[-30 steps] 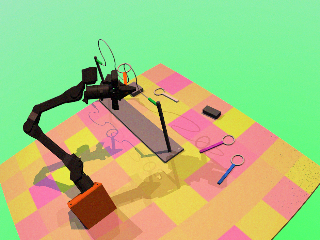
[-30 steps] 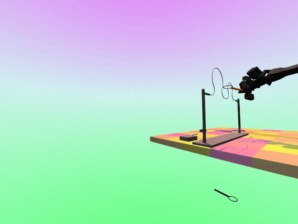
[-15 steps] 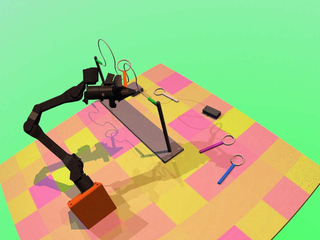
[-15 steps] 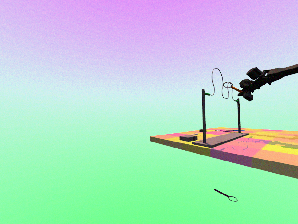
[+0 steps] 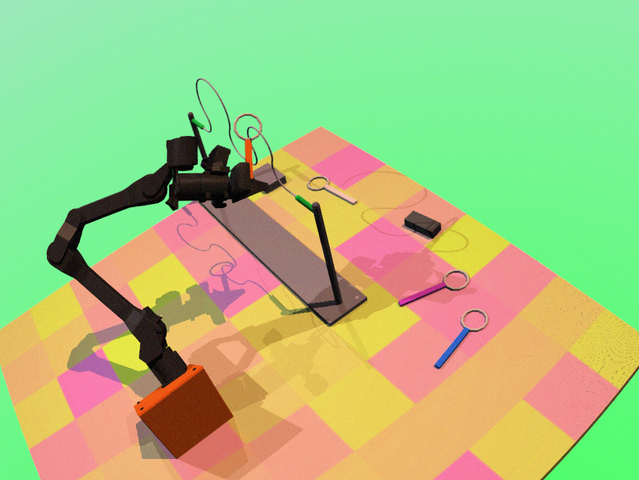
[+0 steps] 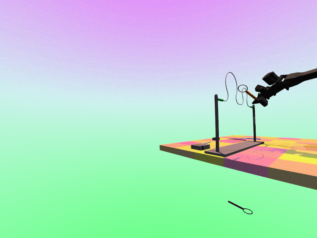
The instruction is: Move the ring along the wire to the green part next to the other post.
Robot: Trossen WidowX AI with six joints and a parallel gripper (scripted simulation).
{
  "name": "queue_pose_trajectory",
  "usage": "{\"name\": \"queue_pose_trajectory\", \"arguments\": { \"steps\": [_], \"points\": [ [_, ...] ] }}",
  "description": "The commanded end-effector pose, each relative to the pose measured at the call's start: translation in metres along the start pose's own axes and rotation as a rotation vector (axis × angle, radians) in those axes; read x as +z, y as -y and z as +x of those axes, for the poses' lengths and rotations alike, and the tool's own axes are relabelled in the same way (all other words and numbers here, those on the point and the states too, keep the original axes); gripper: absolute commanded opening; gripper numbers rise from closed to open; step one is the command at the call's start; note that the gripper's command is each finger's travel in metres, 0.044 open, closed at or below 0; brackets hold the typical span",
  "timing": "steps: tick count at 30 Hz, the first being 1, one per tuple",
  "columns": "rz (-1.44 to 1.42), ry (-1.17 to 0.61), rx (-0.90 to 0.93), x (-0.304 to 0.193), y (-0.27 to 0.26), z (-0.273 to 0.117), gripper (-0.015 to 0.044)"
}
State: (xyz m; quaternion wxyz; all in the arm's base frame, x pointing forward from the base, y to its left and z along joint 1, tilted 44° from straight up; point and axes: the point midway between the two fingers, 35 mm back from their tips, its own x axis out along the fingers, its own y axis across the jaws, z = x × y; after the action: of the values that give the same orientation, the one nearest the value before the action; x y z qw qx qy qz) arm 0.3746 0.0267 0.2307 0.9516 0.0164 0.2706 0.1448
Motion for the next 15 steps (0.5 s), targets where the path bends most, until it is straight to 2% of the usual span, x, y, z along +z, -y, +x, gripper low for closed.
{"name": "queue_pose_trajectory", "arguments": {
  "steps": [1,15],
  "points": [
    [0.073,0.003,0.04,-0.003,-0.005,0.001,-0.015],
    [0.326,0.036,0.181,0.001,-0.026,0.002,-0.015]
  ]
}}
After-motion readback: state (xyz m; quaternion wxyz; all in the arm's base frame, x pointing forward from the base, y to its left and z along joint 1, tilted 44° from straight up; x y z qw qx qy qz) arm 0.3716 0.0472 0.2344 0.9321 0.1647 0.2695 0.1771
